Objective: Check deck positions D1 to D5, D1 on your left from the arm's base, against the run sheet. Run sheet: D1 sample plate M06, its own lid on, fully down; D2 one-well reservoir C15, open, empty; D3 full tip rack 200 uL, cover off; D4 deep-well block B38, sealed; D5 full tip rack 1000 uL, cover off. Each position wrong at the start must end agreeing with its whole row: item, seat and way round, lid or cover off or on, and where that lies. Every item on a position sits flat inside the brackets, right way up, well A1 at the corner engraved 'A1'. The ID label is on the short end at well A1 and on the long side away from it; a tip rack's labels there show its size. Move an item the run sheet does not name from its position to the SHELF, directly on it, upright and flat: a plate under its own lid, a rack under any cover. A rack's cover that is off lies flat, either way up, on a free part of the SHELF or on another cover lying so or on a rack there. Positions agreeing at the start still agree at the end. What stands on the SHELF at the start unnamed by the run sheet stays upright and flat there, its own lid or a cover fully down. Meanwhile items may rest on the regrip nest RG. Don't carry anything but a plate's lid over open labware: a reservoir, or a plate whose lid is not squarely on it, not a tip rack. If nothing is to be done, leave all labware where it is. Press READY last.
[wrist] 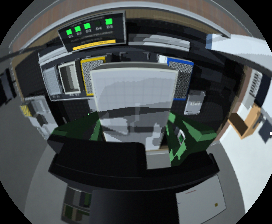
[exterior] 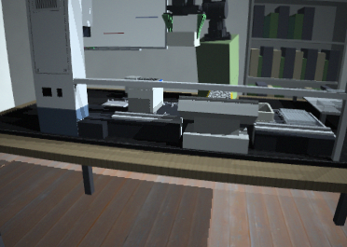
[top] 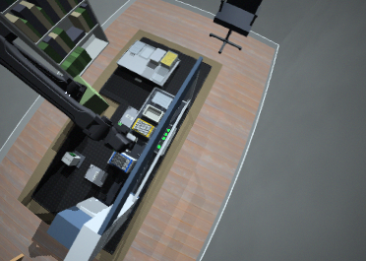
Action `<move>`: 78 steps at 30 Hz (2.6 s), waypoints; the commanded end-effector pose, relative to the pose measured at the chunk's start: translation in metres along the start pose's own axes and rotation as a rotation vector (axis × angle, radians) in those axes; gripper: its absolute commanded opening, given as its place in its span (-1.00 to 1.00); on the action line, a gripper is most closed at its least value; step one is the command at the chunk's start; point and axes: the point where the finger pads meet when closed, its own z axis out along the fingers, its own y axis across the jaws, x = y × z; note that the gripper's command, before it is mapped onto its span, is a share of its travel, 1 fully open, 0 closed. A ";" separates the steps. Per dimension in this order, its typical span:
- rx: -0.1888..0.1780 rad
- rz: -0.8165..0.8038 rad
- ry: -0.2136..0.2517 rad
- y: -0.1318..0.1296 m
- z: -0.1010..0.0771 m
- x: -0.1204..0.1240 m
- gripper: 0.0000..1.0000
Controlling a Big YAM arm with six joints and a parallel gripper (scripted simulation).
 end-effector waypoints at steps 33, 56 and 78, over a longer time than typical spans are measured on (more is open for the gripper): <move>0.014 0.010 -0.063 -0.009 -0.021 -0.034 -1.00; 0.015 0.010 -0.062 -0.012 -0.021 -0.037 -1.00; 0.017 0.010 -0.069 -0.013 -0.024 -0.038 -1.00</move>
